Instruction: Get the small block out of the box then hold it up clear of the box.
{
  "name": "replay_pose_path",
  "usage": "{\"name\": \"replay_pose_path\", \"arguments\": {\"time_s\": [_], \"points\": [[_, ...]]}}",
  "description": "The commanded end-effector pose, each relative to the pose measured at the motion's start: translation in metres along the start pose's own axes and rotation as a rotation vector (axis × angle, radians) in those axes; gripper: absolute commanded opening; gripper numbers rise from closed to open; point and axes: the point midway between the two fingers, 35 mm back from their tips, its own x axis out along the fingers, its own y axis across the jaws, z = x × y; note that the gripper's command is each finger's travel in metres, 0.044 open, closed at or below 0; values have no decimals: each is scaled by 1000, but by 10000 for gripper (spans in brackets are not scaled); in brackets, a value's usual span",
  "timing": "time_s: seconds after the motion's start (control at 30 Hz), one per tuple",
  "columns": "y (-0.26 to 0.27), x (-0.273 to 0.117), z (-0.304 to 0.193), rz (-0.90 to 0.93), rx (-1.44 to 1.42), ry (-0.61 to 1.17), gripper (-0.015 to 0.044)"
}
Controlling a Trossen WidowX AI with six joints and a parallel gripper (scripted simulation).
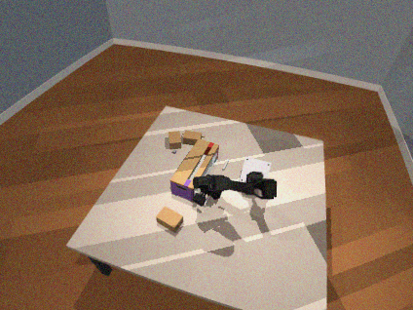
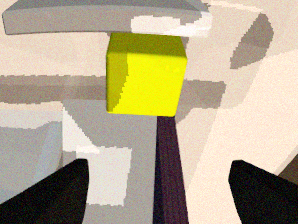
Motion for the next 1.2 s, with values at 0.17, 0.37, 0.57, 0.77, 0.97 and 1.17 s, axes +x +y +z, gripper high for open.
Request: {"name": "replay_pose_path", "arguments": {"time_s": [0.17,0.37,0.57,0.77,0.97,1.17], "points": [[4,16,8,7,7,-6,285],[4,24,12,7,7,-6,285],[5,33,16,6,8,-6,285],[6,41,21,5,8,-6,285],[6,48,25,3,9,-6,285],[6,48,25,3,9,-6,154]]}}
